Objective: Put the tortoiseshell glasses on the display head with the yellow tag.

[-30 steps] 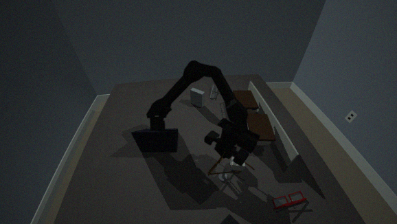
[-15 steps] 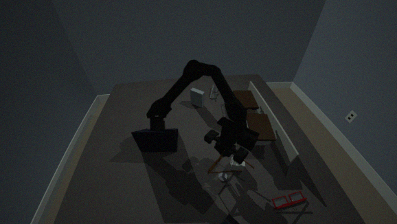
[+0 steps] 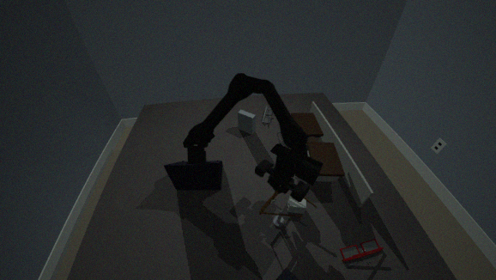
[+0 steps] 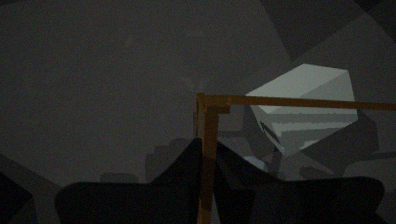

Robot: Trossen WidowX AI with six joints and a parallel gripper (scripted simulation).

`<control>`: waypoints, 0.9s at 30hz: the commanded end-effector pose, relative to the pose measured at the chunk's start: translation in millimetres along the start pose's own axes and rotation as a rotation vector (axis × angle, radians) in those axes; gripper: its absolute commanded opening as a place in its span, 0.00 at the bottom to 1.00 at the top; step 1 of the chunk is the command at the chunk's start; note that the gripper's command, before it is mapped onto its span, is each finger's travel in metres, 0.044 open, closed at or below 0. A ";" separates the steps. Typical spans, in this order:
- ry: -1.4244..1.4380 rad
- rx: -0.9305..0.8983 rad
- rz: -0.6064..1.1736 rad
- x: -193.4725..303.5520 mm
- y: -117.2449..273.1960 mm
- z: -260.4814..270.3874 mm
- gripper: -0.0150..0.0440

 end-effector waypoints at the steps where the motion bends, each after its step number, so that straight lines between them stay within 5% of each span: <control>1: -0.001 0.003 -0.007 -5.4 0.8 2.5 0.25; 27: -0.001 0.002 -0.008 -27.2 0.8 7.4 0.25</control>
Point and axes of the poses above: the point midway between the two fingers, 35 mm back from their tips, its own y axis back along the fingers, its own z axis across the jaws, x = y × z, the point moved 8 cm from there along y, back along the fingers, and after that the axes turned 13 degrees about y, right-handed, at the moved point
